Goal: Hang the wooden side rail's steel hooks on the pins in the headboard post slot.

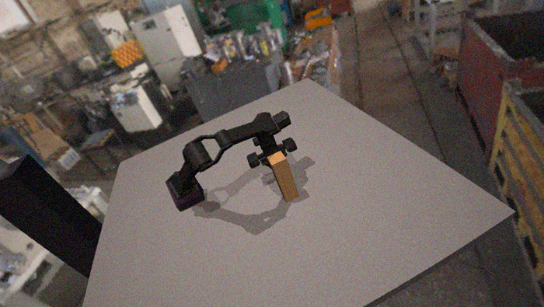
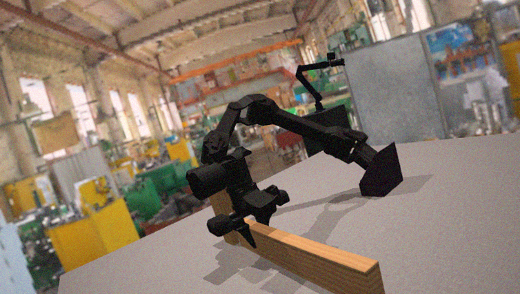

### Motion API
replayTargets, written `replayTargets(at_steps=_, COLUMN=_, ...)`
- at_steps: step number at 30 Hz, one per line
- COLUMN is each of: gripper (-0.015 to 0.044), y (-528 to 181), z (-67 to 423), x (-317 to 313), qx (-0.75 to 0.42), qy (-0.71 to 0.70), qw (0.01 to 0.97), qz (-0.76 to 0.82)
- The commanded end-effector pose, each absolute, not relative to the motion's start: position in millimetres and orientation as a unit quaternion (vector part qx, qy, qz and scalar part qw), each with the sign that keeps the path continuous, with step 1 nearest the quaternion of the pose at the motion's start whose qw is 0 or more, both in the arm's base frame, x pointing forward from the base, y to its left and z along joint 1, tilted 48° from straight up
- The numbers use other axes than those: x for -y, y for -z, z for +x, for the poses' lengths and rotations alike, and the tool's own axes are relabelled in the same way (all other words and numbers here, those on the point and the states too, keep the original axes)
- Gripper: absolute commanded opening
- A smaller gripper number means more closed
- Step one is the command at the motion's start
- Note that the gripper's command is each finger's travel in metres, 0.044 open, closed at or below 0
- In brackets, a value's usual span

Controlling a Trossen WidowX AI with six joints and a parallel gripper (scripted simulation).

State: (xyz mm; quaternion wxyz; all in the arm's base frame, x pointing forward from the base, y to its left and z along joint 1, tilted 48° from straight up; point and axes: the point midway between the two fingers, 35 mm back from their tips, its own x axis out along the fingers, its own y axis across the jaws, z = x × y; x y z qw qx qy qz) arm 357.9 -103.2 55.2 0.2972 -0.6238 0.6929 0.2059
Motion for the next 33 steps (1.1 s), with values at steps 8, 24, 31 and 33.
replayTargets(at_steps=8, gripper=0.0000, y=-54.7, z=351.7, x=102.4, qx=-0.688, qy=-0.223, qw=0.281, qz=-0.631)
replayTargets(at_steps=24, gripper=0.0000, y=-55.4, z=351.8, x=101.5, qx=-0.686, qy=-0.231, qw=0.274, qz=-0.633)
replayTargets(at_steps=31, gripper=0.0000, y=-56.2, z=351.9, x=100.6, qx=-0.686, qy=-0.231, qw=0.274, qz=-0.633)
replayTargets(at_steps=33, gripper=0.0000, y=-56.4, z=351.9, x=100.4, qx=-0.686, qy=-0.231, qw=0.274, qz=-0.633)
